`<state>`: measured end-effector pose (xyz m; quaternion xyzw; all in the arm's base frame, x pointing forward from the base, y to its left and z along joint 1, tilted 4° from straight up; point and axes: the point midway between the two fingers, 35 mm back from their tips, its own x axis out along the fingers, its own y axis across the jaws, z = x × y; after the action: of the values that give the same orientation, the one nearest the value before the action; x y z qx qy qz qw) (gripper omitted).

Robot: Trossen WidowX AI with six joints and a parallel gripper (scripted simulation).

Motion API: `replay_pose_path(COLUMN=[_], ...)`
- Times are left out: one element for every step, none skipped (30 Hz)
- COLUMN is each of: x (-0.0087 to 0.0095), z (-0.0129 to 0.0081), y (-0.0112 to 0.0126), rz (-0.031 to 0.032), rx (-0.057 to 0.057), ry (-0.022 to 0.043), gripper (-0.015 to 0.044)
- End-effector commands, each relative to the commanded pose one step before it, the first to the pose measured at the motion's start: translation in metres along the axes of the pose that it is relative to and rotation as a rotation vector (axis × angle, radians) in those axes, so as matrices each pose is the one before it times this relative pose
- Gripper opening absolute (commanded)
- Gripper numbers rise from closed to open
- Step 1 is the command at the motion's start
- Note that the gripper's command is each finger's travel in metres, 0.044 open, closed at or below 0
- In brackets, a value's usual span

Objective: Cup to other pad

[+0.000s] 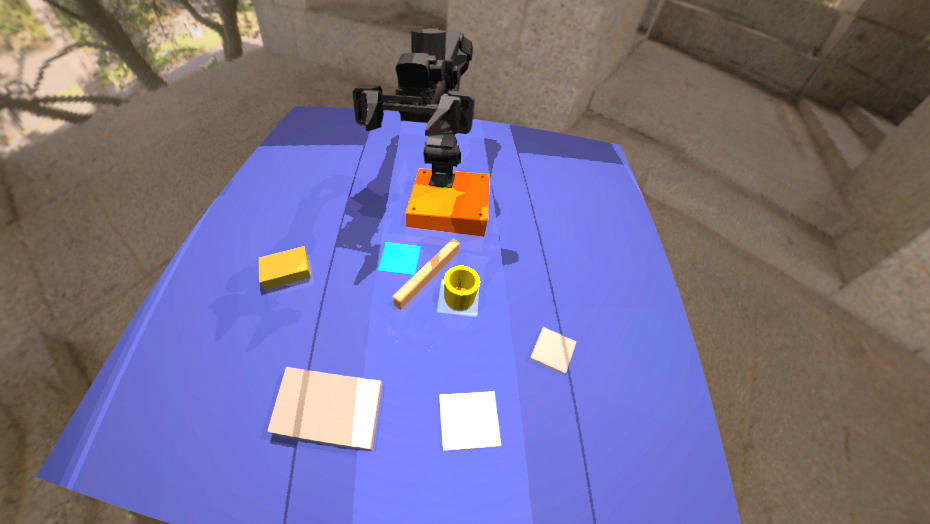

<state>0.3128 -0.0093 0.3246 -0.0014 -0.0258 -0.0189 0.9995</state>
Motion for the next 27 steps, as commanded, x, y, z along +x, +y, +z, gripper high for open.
replay_pose_path(x=[0.00160, 0.00472, 0.00771, 0.00929, 0.00927, 0.00924, 0.00919, 0.00913, 0.00906, 0.00898, 0.00862, 0.00855, 0.00846, 0.00817, 0.00791, 0.00752, 0.00729, 0.00711, 0.00692, 0.00671, 0.00650, 0.00633, 0.00466, 0.00269, 0.00088, 0.00000, 0.00000], z=[-0.00211, -0.00633, -0.01036, -0.01214, -0.01143, -0.01067, -0.00987, -0.00903, -0.00817, -0.00729, -0.00578, -0.00497, -0.00416, -0.00337, -0.00261, -0.00191, -0.00123, -0.00056, 0.00007, 0.00067, 0.00004, 0.00058, 0.00084, 0.00067, 0.00026, 0.00000, 0.00000], y=[0.00081, 0.00254, 0.00463, 0.00635, 0.00711, 0.00780, 0.00840, 0.00891, 0.00934, 0.00969, 0.01062, 0.01073, 0.01076, 0.01055, 0.01032, 0.00995, 0.00972, 0.00950, 0.00923, 0.00892, 0.00792, 0.00771, 0.00557, 0.00313, 0.00100, 0.00000, 0.00000], rz=[0.00253, 0.00831, 0.01626, 0.02380, 0.02799, 0.03200, 0.03582, 0.03944, 0.04288, 0.04612, 0.04962, 0.05176, 0.05376, 0.05473, 0.05582, 0.05632, 0.05765, 0.05918, 0.06062, 0.06199, 0.06293, 0.06525, 0.05067, 0.03037, 0.01010, 0.00000, 0.00000], rx=[-0.0095, -0.0287, -0.0485, -0.0603, -0.0616, -0.0628, -0.0640, -0.0652, -0.0664, -0.0675, -0.0619, -0.0628, -0.0636, -0.0648, -0.0659, -0.0671, -0.0679, -0.0685, -0.0690, -0.0694, -0.0692, -0.0703, -0.0543, -0.0329, -0.0110, 0.0000, 0.0000], ry=[0.01292, 0.03862, 0.06380, 0.07670, 0.07527, 0.07361, 0.07176, 0.06974, 0.06758, 0.06530, 0.05807, 0.05599, 0.05389, 0.05174, 0.04961, 0.04752, 0.04539, 0.04321, 0.04102, 0.03882, 0.03719, 0.03494, 0.02487, 0.01408, 0.00455, 0.00000, 0.00000], gripper=[0.0374, 0.0348, 0.0321, 0.0295, 0.0269, 0.0243, 0.0216, 0.0190, 0.0167, 0.0167, 0.0167, 0.0167, 0.0167, 0.0167, 0.0167, 0.0167, 0.0167, 0.0167, 0.0167, 0.0167, 0.0167, 0.0167, 0.0167, 0.0167, 0.0167, 0.0167, 0.0167])
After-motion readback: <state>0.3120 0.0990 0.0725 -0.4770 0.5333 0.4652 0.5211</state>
